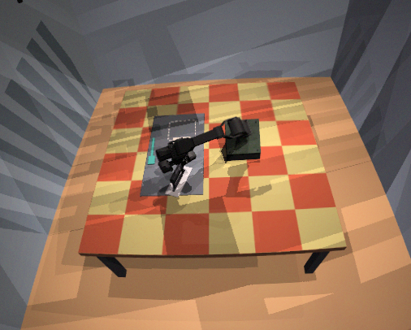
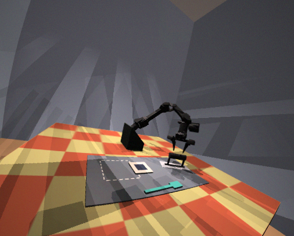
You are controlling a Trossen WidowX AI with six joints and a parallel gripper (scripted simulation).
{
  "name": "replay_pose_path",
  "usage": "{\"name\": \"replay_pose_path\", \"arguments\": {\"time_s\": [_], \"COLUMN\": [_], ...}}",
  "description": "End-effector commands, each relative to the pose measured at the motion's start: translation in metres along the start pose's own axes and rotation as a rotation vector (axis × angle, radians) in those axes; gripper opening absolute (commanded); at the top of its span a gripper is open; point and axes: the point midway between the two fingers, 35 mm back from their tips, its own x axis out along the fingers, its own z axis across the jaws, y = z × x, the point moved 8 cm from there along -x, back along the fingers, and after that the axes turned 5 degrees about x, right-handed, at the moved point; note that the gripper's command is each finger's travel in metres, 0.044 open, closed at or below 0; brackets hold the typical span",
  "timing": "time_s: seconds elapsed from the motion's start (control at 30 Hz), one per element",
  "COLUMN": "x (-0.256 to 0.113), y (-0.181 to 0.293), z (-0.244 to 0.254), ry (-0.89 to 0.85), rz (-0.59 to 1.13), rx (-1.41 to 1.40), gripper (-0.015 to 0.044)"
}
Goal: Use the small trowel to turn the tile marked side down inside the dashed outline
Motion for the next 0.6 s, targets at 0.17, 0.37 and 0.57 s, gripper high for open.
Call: {"name": "replay_pose_path", "arguments": {"time_s": [0.17,0.37,0.57], "x": [0.003,0.007,0.011], "y": [0.006,0.015,0.026], "z": [-0.006,-0.011,-0.017], "ry": [-0.046,-0.067,-0.082], "rz": [-0.072,-0.116,-0.151], "rx": [-0.289,-0.478,-0.666], "gripper": [0.0300,0.0300,0.0300]}}
